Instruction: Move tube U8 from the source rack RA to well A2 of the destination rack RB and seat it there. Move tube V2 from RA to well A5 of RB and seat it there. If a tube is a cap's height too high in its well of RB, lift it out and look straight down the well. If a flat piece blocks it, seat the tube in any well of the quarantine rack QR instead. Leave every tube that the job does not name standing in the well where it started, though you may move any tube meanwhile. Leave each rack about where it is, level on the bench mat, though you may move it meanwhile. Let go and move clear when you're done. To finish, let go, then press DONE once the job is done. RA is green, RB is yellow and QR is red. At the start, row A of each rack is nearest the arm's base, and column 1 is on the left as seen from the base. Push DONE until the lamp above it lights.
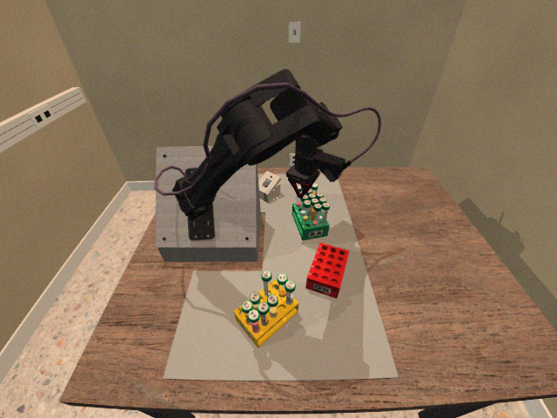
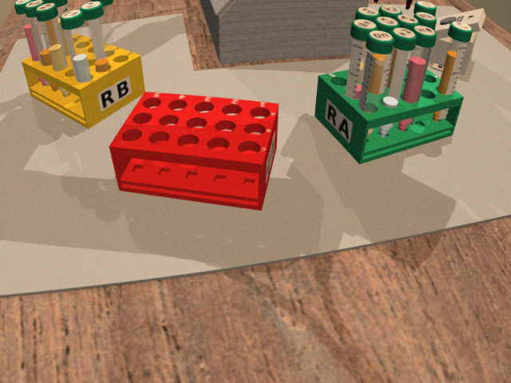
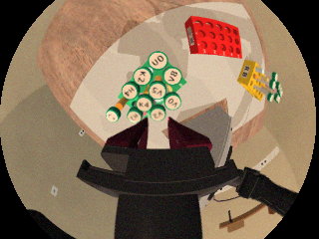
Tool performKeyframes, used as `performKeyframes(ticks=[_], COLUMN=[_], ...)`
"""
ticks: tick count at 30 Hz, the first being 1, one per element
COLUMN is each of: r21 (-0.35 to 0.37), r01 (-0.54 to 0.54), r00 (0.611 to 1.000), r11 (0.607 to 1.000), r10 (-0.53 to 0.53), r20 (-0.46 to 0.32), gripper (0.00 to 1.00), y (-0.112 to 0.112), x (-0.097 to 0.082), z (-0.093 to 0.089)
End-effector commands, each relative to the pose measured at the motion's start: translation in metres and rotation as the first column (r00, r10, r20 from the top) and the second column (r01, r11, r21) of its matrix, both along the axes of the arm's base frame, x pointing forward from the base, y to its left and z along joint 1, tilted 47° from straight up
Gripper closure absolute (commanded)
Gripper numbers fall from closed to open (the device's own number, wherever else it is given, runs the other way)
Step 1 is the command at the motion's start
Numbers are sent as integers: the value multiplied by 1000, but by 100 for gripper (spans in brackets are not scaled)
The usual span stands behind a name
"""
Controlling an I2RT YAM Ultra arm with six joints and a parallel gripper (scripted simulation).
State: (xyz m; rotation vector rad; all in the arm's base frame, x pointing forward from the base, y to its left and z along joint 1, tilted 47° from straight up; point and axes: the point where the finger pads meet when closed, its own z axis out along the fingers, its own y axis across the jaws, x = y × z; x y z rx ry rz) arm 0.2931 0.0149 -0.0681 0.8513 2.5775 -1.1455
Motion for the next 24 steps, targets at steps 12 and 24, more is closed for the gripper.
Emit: performKeyframes(ticks=[12,24], r21=[-12,-21], r01=[-25,-24], r00=[1000,1000], r11=[1000,999], r10=[25,24], r20=[0,-19], gripper=[70,70], y=[-5,-10], x=[-1,-5], z=[-1,-9])
